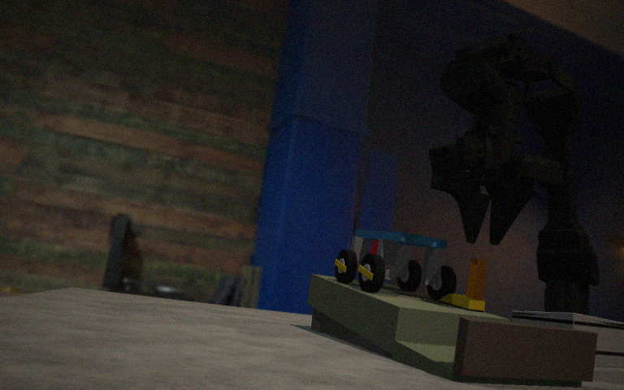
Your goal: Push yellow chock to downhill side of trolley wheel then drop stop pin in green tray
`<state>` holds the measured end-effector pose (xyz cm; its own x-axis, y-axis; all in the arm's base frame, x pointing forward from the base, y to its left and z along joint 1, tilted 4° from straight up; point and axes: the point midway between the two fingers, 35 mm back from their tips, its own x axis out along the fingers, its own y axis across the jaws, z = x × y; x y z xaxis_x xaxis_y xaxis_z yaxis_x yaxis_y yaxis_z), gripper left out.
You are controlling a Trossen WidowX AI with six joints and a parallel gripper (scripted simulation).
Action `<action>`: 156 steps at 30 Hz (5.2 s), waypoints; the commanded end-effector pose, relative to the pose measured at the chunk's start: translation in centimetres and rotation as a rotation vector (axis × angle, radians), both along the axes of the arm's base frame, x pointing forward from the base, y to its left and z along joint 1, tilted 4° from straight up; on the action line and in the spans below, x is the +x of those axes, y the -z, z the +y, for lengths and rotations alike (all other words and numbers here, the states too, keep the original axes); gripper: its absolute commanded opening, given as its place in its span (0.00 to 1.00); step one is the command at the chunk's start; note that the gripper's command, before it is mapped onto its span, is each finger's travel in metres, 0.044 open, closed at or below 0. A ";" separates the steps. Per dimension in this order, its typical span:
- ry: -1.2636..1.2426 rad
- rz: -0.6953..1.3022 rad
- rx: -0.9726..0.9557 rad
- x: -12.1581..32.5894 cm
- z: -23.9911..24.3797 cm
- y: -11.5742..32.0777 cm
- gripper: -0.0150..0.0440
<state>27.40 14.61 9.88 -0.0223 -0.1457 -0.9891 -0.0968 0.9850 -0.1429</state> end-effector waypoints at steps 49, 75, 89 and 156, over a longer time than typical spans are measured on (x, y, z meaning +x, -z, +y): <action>-1.526 0.364 -0.145 5.8 -18.7 -5.6 0.58; -1.525 0.364 -0.146 5.8 -19.7 -2.9 0.58; -1.525 0.365 -0.146 5.9 -20.2 -1.5 0.58; -1.525 0.365 -0.146 5.7 -20.3 -1.7 0.25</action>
<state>33.04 -5.65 11.14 0.0016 -0.3380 -0.9411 -0.9951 -0.0936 0.0319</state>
